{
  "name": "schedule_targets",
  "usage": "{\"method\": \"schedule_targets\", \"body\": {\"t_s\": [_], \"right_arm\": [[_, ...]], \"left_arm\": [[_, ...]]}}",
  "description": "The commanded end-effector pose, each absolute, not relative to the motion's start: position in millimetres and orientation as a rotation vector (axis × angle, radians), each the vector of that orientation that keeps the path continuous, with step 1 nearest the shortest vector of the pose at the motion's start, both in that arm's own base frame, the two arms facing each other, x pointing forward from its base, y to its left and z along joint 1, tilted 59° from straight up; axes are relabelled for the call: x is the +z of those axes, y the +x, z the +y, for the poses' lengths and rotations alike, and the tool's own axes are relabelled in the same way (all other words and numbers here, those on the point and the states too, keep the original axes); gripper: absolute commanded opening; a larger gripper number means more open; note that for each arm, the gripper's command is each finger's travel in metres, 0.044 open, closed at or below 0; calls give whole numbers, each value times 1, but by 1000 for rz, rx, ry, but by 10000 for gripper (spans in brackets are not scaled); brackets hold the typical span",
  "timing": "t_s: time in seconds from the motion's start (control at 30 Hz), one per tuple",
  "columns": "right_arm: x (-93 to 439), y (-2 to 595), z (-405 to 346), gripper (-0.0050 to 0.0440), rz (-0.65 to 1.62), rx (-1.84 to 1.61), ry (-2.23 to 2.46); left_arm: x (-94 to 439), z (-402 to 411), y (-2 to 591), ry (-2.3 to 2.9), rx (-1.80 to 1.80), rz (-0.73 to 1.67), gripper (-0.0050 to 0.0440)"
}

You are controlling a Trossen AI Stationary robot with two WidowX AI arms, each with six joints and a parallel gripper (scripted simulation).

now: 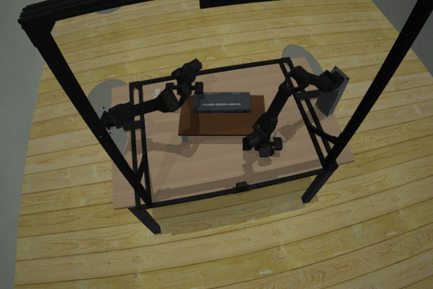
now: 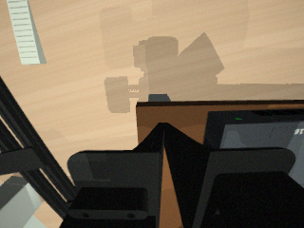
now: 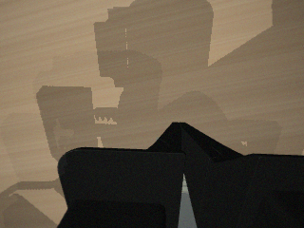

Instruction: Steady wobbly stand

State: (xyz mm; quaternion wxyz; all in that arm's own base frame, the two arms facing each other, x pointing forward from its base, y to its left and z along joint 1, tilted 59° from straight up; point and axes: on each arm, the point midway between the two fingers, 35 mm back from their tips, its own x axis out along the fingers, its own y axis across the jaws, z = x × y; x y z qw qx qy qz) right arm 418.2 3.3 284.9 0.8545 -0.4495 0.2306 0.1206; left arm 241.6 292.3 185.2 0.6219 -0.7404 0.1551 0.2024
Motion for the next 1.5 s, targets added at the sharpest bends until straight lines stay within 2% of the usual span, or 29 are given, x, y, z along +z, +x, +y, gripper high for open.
{"method": "schedule_targets", "body": {"t_s": [0.0,0.07,0.6,0.63,1.17,1.2,1.47], "right_arm": [[283,417,-1,0,497,245,-948],[299,427,28,0,485,254,-945],[299,427,28,0,485,254,-945],[337,365,28,0,476,253,-949],[337,365,28,0,476,253,-949],[370,307,30,0,481,260,-953],[382,287,30,0,481,260,-953]], "left_arm": [[178,292,247,-1697,474,376,0],[178,292,247,-1697,474,376,0],[178,292,247,-1697,474,376,0],[178,292,247,-1697,474,376,0],[178,292,247,-1697,474,376,0],[218,291,185,-1701,465,356,0],[218,291,185,-1701,465,356,0]]}}
